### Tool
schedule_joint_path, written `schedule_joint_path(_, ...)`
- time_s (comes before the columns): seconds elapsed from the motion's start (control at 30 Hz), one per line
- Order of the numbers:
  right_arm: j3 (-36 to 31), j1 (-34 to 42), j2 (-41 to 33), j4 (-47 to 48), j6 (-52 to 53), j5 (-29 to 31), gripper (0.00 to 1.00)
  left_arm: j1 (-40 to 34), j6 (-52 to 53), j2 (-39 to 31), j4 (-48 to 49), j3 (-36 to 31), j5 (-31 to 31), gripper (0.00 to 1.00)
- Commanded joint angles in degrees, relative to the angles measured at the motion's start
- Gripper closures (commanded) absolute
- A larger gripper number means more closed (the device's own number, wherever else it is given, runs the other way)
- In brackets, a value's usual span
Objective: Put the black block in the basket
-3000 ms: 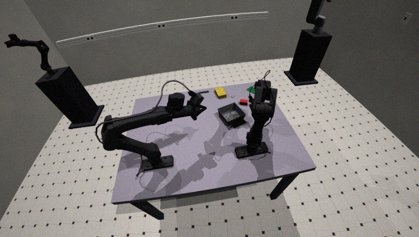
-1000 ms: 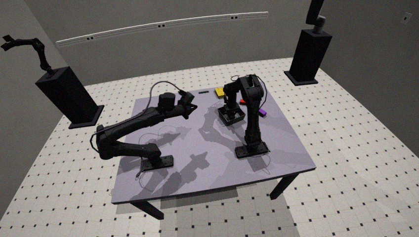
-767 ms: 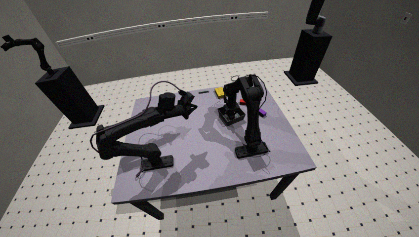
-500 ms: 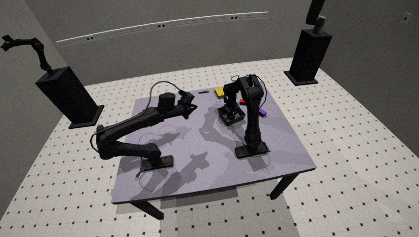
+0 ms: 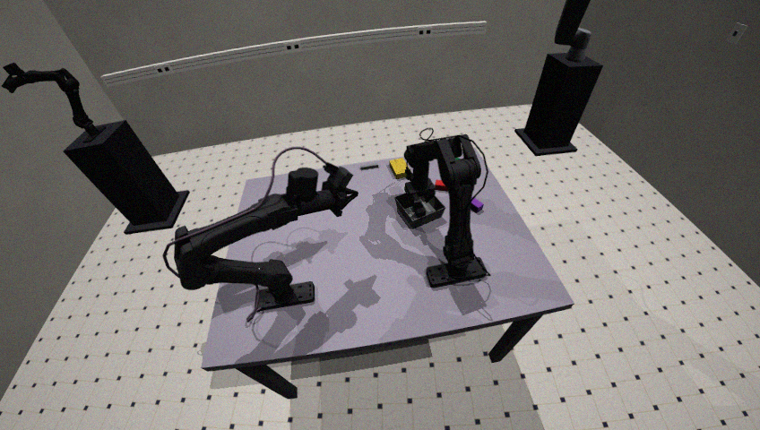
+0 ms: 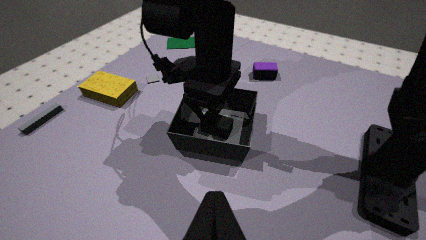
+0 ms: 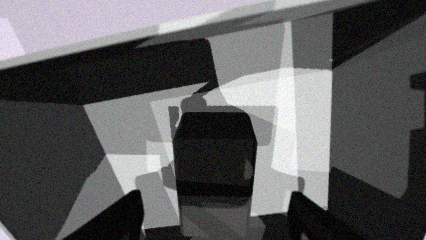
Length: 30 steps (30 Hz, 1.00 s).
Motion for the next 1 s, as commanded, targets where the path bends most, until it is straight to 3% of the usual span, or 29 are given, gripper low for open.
schedule_joint_path(0.0, 5.35, -1.07, -4.61, -6.26, -0.72, 0.62, 0.35, 0.27, 0.02, -1.48, 0.31, -0.34, 0.57, 1.00)
schedule_joint_path(0.07, 8.21, -1.07, -5.54, -9.89, -0.72, 0.64, 0.35, 0.27, 0.02, -1.48, 0.31, -0.34, 0.57, 1.00)
schedule_joint_path(0.13, 8.49, -1.09, -5.28, -9.24, -0.87, 0.77, 0.12, 0.27, 0.02, -1.48, 0.31, -0.34, 0.57, 1.00)
schedule_joint_path(0.2, 8.49, -1.09, -5.28, -9.24, -0.87, 0.77, 0.12, 0.27, 0.02, -1.48, 0.31, -0.34, 0.57, 1.00)
schedule_joint_path(0.23, 8.53, -1.11, -5.54, -8.72, -1.02, 0.80, 0.01, 0.27, 0.02, -1.48, 0.31, -0.34, 0.57, 1.00)
schedule_joint_path(0.37, 3.90, -0.54, -9.80, -3.47, -1.60, 1.15, 0.00, 0.27, 0.02, -1.48, 0.31, -0.34, 0.57, 1.00)
schedule_joint_path(0.67, -10.75, 0.61, -26.91, 4.75, -3.00, 1.63, 0.00, 0.27, 0.02, -1.48, 0.31, -0.34, 0.57, 1.00)
schedule_joint_path(0.97, -17.44, 1.00, -35.69, 7.86, -3.66, 1.75, 0.00, 0.27, 0.02, -1.48, 0.31, -0.34, 0.57, 1.00)
